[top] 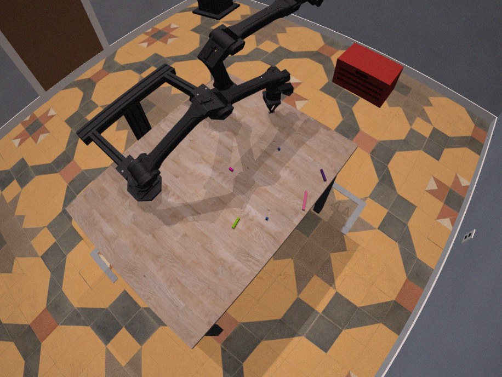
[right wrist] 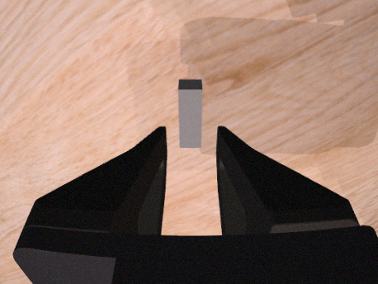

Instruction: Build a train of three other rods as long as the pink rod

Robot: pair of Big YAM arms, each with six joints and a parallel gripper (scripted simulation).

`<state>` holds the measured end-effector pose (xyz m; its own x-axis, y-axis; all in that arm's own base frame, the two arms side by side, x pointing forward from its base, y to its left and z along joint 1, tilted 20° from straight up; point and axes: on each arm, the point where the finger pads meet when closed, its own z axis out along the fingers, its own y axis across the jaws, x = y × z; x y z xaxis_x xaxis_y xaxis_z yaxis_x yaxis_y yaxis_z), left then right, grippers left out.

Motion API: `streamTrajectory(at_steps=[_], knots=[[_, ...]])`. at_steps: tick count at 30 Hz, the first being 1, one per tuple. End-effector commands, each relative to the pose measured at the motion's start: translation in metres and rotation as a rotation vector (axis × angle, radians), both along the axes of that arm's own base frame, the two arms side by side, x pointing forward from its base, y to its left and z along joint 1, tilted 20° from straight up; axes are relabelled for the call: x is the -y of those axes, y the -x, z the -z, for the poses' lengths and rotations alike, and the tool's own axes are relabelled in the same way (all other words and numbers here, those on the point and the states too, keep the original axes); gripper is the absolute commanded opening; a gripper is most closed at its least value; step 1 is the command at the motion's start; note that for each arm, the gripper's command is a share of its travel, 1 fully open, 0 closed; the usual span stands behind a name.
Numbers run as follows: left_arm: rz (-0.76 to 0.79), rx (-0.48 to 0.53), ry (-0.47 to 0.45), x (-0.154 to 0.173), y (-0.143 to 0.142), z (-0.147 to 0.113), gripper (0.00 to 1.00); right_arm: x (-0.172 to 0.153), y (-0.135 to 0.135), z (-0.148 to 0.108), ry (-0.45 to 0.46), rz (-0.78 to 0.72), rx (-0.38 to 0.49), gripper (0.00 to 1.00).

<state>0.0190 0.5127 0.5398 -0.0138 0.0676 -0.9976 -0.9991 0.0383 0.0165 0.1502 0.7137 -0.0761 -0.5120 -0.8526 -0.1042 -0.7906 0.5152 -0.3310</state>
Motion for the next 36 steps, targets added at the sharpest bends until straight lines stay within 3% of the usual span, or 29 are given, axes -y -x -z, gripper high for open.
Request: streamTrajectory(at_steps=[1,23,36], knots=[[-0.016,0.017,-0.031,0.007,0.007,-0.011,1.00,-0.014,0.009,-0.008,-0.033,-0.024,0.007,0.23],[-0.016,0.017,-0.031,0.007,0.007,-0.011,1.00,-0.014,0.009,-0.008,-0.033,-0.024,0.007,0.23],[-0.016,0.017,-0.031,0.007,0.007,-0.011,1.00,-0.001,-0.007,0.017,0.000,-0.007,0.002,0.23]])
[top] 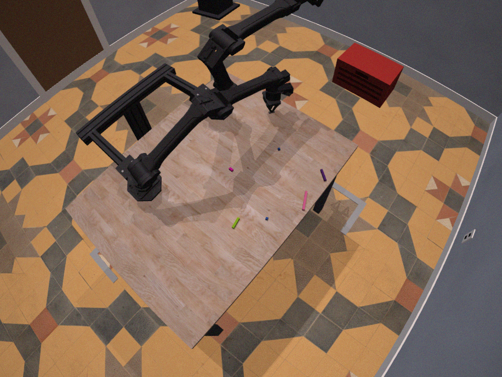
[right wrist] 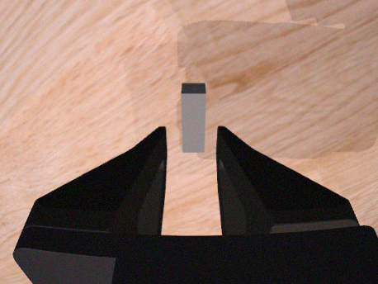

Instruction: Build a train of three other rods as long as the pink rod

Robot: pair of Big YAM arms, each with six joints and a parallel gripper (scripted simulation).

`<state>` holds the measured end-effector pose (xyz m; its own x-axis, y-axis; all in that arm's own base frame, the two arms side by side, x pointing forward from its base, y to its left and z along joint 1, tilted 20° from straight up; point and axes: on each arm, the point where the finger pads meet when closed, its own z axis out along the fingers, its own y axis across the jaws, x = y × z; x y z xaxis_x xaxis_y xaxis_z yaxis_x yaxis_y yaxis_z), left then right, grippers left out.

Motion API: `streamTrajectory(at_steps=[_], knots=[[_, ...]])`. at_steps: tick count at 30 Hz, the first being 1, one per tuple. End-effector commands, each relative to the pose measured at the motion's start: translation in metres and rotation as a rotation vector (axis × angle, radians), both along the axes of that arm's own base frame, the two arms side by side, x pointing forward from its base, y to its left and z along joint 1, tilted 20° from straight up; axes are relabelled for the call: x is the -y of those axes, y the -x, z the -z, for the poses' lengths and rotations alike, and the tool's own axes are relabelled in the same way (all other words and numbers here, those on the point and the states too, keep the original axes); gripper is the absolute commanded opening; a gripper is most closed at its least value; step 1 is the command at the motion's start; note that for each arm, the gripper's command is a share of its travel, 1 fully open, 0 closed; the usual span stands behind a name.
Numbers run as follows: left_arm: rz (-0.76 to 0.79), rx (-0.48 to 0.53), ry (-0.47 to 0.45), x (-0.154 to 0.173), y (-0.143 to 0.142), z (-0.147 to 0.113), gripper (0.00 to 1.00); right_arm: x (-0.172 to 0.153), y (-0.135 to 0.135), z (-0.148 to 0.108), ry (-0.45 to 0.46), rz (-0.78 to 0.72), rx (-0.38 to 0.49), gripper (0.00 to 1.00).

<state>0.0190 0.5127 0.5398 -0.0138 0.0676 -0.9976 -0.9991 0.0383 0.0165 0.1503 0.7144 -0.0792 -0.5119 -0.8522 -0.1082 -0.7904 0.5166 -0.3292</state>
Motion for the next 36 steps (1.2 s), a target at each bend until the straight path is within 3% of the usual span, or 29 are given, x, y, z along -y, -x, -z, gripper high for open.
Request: streamTrajectory(at_steps=[1,11,12,17,36], knots=[[-0.016,0.017,-0.031,0.007,0.007,-0.011,1.00,0.003,-0.009,0.017,0.011,-0.004,0.001,0.23],[-0.016,0.017,-0.031,0.007,0.007,-0.011,1.00,-0.002,-0.005,0.021,-0.001,-0.015,0.003,0.23],[-0.016,0.017,-0.031,0.007,0.007,-0.011,1.00,-0.008,-0.007,-0.001,-0.030,-0.014,0.007,0.23],[-0.016,0.017,-0.031,0.007,0.007,-0.011,1.00,-0.002,-0.008,0.012,-0.011,-0.011,0.004,0.23],[-0.016,0.017,-0.031,0.007,0.007,-0.011,1.00,-0.004,-0.009,0.011,-0.015,-0.011,0.005,0.23]])
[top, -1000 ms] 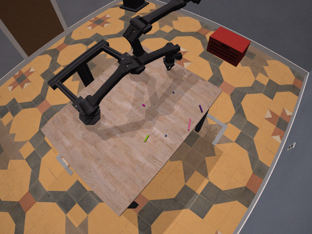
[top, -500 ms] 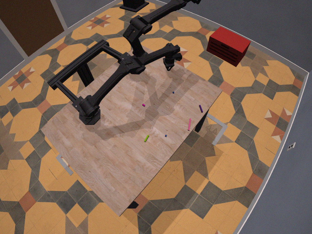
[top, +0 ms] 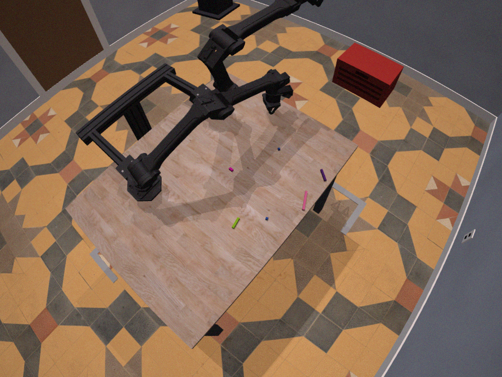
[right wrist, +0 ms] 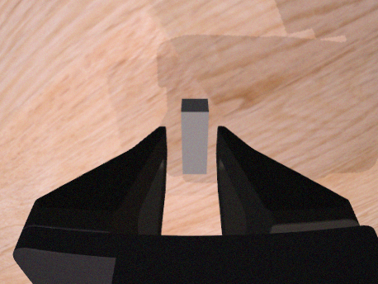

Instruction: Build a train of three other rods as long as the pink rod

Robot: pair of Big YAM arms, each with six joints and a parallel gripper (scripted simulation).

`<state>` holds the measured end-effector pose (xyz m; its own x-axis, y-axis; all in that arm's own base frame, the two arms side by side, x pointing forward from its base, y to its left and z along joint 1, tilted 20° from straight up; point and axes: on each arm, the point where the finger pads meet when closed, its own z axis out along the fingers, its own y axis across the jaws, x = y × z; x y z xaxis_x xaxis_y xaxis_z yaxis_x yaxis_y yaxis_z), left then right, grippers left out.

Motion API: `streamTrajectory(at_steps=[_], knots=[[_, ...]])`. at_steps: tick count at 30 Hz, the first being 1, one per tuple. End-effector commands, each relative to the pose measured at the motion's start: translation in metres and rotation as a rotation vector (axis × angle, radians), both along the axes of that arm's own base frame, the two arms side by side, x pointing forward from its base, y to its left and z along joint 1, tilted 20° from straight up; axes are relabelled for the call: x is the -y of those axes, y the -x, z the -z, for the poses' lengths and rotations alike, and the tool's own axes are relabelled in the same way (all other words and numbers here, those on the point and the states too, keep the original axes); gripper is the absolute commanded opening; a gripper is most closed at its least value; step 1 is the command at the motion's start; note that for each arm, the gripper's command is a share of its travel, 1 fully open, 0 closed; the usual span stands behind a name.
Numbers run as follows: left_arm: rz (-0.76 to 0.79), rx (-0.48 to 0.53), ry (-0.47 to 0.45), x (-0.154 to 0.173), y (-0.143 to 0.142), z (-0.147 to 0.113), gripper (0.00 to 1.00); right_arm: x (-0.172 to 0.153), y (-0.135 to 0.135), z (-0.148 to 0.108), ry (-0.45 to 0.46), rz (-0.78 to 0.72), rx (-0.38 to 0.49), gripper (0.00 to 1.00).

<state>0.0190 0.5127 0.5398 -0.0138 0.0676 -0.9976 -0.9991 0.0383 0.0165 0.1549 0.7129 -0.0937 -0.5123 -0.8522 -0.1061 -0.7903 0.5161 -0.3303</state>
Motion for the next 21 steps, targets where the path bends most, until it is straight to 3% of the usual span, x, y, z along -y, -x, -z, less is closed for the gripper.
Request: streamTrajectory(at_steps=[1,17,18,21], knots=[[-0.016,0.017,-0.031,0.0069,0.0073,-0.0105,1.00,-0.0054,-0.0040,-0.0037,-0.018,-0.012,0.005,0.23],[-0.016,0.017,-0.031,0.0069,0.0073,-0.0105,1.00,-0.0054,-0.0040,-0.0037,-0.018,-0.012,0.005,0.23],[-0.016,0.017,-0.031,0.0069,0.0073,-0.0105,1.00,-0.0054,-0.0040,-0.0037,-0.018,-0.012,0.005,0.04],[-0.016,0.017,-0.031,0.0069,0.0073,-0.0105,1.00,-0.0054,-0.0040,-0.0037,-0.018,-0.012,0.005,0.04]])
